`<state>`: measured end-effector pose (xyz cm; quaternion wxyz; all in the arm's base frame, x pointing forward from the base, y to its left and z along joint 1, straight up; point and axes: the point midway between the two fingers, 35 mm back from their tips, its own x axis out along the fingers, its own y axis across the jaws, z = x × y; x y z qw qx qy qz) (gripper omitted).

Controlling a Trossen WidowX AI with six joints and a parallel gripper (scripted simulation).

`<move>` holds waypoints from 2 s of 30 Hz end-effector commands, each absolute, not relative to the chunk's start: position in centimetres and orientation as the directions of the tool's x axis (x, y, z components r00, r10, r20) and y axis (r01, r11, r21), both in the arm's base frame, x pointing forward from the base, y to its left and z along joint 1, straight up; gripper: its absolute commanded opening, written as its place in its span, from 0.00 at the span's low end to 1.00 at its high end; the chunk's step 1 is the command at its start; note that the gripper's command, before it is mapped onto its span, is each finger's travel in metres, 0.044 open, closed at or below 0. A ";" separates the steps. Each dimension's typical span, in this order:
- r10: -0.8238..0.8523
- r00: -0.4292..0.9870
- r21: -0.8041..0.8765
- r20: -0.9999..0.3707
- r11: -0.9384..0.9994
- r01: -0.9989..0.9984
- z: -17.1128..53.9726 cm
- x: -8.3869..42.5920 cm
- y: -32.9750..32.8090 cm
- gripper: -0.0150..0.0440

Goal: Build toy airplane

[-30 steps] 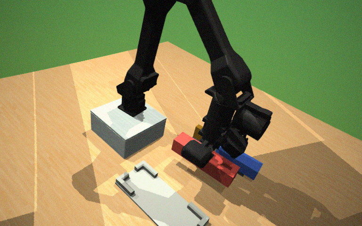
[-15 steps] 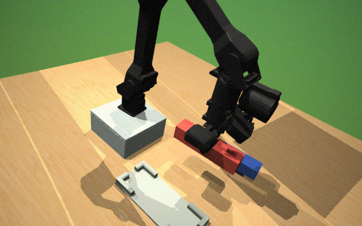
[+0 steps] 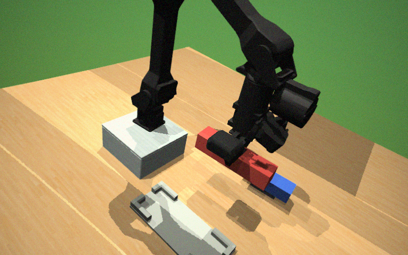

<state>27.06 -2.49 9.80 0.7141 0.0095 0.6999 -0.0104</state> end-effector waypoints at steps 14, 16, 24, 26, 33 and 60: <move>-0.004 0.021 -0.003 -1.000 0.998 0.061 7.4 27.4 -7.3 0.25; -0.006 0.018 -0.004 -1.000 0.998 0.063 7.1 27.3 -7.8 0.25; -0.009 0.010 -0.008 -1.000 0.997 0.075 5.9 26.9 -10.0 0.25; -0.009 0.012 -0.008 -1.000 0.997 0.080 5.6 26.8 -10.6 0.25; -0.009 0.016 -0.007 -1.000 0.995 0.098 4.6 26.5 -12.5 0.25; -0.009 0.022 -0.007 -1.000 0.993 0.118 3.6 25.9 -14.6 0.59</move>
